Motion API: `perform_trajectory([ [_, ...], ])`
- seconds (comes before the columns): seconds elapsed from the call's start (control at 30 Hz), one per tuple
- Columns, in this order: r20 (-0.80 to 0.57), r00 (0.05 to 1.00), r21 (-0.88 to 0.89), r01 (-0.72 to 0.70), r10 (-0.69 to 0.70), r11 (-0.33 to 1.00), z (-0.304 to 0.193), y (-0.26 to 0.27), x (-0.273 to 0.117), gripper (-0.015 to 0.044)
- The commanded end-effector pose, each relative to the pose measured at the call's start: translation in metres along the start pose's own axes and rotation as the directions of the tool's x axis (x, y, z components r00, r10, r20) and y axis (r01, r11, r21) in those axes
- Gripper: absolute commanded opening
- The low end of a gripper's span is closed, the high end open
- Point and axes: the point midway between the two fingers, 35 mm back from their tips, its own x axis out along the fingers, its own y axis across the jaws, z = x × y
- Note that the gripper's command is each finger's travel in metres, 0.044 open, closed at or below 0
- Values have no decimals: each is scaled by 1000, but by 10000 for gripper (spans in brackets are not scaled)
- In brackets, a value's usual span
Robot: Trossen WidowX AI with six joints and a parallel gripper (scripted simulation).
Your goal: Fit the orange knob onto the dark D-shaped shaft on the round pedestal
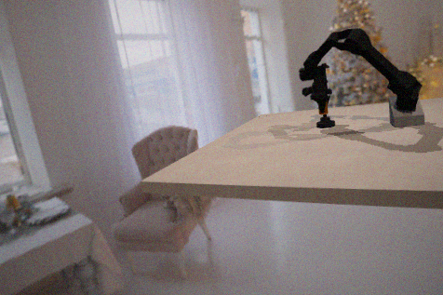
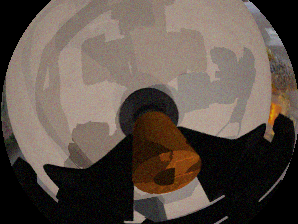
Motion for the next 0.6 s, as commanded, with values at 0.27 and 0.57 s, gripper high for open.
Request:
perform_trajectory([
  [0.27,2,1000,6,-2,2,1000,-2,-1,-3,0],
  [0.57,2,1000,173,-2,1,985,-6,-1,-5,0],
])
